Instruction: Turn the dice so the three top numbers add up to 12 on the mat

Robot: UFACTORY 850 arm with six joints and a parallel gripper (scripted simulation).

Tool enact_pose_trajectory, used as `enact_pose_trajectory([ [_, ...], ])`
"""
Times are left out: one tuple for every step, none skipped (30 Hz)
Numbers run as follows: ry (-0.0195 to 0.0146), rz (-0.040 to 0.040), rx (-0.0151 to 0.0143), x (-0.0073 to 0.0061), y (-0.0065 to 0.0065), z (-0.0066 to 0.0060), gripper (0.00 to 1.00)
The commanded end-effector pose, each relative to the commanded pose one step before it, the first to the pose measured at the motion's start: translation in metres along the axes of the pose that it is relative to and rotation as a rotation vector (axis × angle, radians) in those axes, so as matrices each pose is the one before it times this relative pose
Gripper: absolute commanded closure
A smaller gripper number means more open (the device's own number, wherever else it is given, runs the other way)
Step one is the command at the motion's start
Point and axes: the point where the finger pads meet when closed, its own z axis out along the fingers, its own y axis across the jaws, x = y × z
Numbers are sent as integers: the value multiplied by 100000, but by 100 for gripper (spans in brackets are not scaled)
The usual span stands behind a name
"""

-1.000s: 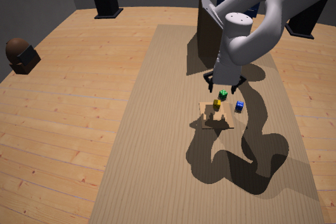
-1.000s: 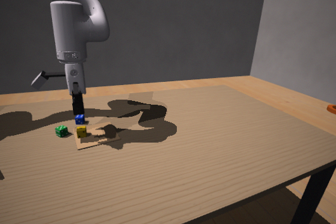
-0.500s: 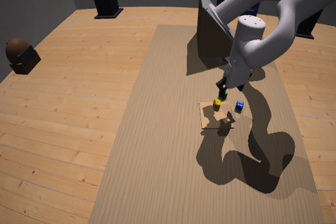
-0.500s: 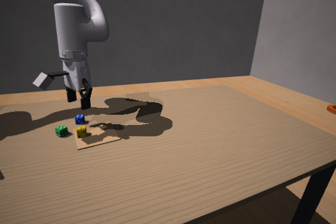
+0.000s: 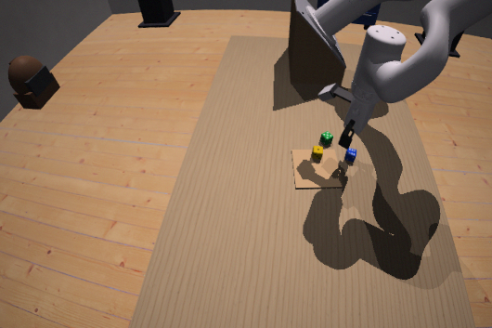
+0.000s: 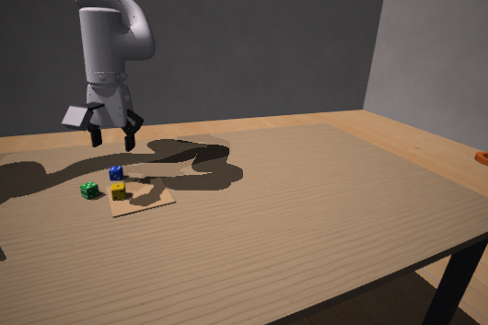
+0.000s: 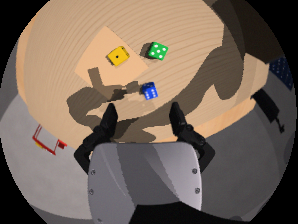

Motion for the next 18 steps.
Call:
enact_pose_trajectory([
  [-1002,-17105,1299,-1040,750,31,0],
  [-9,-3783,-6,-255,151,25,0],
  [-3,-1059,-2,-73,40,7,0],
  [-11,-3968,-6,-274,147,27,0],
  [0,0,0,0,0,0,0],
  [0,0,0,0,0,0,0],
  [-9,-3090,-4,-217,107,21,0],
  [-7,-2243,-3,-159,74,15,0],
  [-5,-1468,-2,-105,46,10,0],
  [-3,-811,-1,-58,25,6,0],
  [-1,-320,0,-23,10,2,0],
  [0,-49,0,-4,1,0,0],
  [0,0,0,0,0,0,53],
  [0,0,0,0,0,0,53],
  [0,0,0,0,0,0,53],
  [0,0,0,0,0,0,53],
  [0,0,0,0,0,0,53],
  [0,0,0,0,0,0,53],
])
